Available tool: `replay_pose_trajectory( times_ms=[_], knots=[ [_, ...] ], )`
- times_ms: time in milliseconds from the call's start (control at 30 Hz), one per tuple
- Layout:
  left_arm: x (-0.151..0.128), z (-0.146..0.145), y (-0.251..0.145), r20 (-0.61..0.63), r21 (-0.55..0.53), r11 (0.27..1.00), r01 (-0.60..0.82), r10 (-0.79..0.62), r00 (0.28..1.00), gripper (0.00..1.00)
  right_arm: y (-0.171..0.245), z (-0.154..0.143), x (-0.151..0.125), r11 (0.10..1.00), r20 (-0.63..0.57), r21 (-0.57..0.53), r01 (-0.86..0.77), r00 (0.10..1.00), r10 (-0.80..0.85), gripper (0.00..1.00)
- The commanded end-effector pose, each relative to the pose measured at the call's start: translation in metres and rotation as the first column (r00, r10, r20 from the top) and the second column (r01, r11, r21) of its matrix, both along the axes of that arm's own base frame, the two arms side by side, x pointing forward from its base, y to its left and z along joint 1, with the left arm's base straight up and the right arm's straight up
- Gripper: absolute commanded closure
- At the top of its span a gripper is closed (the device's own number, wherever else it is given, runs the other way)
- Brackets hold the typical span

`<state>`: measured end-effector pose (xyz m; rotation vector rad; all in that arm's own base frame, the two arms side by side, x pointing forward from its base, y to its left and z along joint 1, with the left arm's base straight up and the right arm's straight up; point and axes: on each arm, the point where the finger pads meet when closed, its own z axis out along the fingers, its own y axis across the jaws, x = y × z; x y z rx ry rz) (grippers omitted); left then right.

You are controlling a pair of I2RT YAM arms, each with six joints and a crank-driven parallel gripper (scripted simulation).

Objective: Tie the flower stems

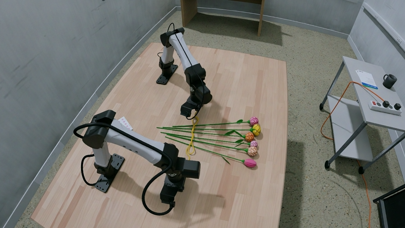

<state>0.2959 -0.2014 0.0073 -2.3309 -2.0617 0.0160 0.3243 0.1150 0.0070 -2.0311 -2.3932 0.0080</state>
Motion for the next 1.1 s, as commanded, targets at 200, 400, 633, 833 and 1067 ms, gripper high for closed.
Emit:
replay_pose_trajectory(
  times_ms=[200,400,633,833,1067],
  knots=[
    [0.007,-0.012,-0.004,0.016,-0.006,1.000,0.004,-0.004,1.000,0.73,0.006,-0.011,0.003,1.000,0.005,0.002,0.001,1.000,-0.001,0.73],
    [0.007,-0.007,-0.004,0.034,-0.021,1.000,0.004,-0.003,0.999,0.73,0.005,-0.007,0.001,1.000,0.013,0.004,0.001,1.000,-0.001,0.98],
    [0.006,-0.007,-0.003,0.034,-0.021,1.000,0.001,0.000,0.999,0.98,0.004,-0.007,0.001,1.000,0.013,0.004,0.001,1.000,-0.001,1.00],
    [0.006,-0.002,-0.003,0.034,-0.021,1.000,0.001,0.000,0.999,1.00,0.004,-0.004,0.000,1.000,0.006,0.002,0.001,1.000,-0.001,1.00],
    [0.010,0.020,-0.004,0.050,-0.034,0.999,0.001,0.001,0.999,1.00,0.005,0.018,0.005,1.000,0.029,0.008,0.001,1.000,-0.001,1.00]
  ],
)
